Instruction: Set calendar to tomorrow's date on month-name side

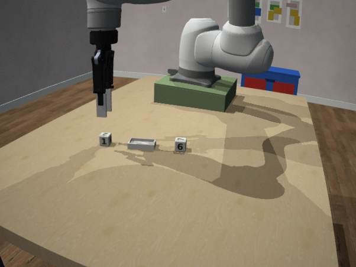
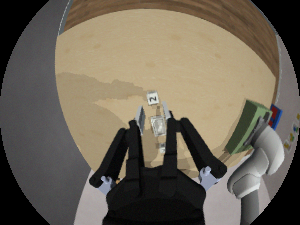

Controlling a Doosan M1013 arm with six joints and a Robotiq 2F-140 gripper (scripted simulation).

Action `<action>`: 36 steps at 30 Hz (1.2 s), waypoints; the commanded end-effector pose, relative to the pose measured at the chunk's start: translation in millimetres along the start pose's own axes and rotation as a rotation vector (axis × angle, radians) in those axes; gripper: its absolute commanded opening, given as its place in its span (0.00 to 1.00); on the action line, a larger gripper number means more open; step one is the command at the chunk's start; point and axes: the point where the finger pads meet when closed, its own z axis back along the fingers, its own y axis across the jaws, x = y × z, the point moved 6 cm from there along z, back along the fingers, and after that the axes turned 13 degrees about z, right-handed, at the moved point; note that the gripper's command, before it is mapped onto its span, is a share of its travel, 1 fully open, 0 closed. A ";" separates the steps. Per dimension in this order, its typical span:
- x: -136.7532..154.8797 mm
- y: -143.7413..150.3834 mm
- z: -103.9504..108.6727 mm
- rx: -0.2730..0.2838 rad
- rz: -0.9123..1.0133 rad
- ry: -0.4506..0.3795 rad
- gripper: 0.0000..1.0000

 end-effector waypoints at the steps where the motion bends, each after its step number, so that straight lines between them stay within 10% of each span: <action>1: 0.0 0.0 -0.1 0.000 0.000 0.000 0.28; 36: -0.4 0.0 -35.9 0.000 0.000 0.000 0.28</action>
